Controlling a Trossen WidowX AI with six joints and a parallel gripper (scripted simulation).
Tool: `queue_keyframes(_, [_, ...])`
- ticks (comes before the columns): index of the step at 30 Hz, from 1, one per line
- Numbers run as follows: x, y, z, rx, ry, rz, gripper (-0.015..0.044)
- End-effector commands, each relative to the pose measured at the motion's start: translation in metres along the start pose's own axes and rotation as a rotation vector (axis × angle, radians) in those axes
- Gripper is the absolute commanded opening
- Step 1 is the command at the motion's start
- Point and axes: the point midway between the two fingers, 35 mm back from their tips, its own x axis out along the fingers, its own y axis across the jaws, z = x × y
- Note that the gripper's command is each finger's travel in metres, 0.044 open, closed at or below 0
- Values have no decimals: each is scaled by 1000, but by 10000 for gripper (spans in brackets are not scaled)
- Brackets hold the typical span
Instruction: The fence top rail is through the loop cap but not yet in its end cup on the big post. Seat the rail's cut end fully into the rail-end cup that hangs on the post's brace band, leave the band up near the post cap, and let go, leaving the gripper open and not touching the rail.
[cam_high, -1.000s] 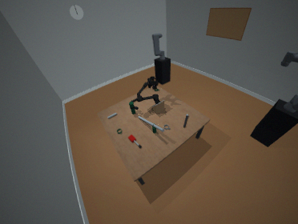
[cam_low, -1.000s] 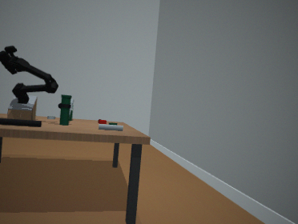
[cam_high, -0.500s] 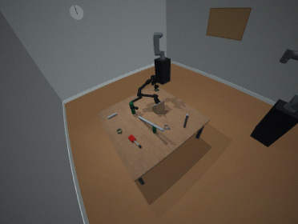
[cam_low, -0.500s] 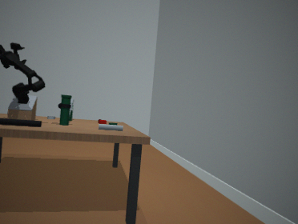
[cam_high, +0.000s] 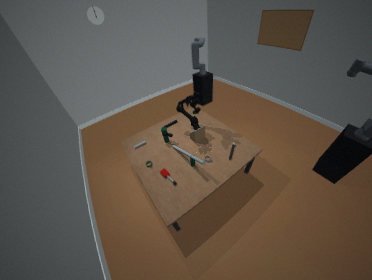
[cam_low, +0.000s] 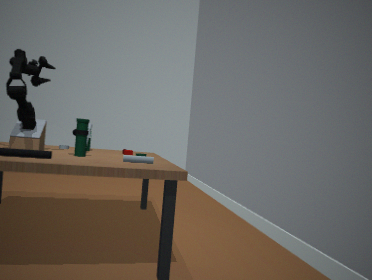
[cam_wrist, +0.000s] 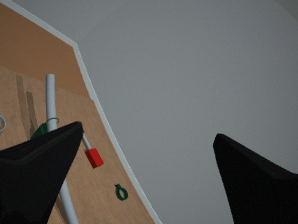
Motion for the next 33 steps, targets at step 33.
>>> queue_keyframes(33, [183, 65, -248, 1013, 1230, -47, 440])
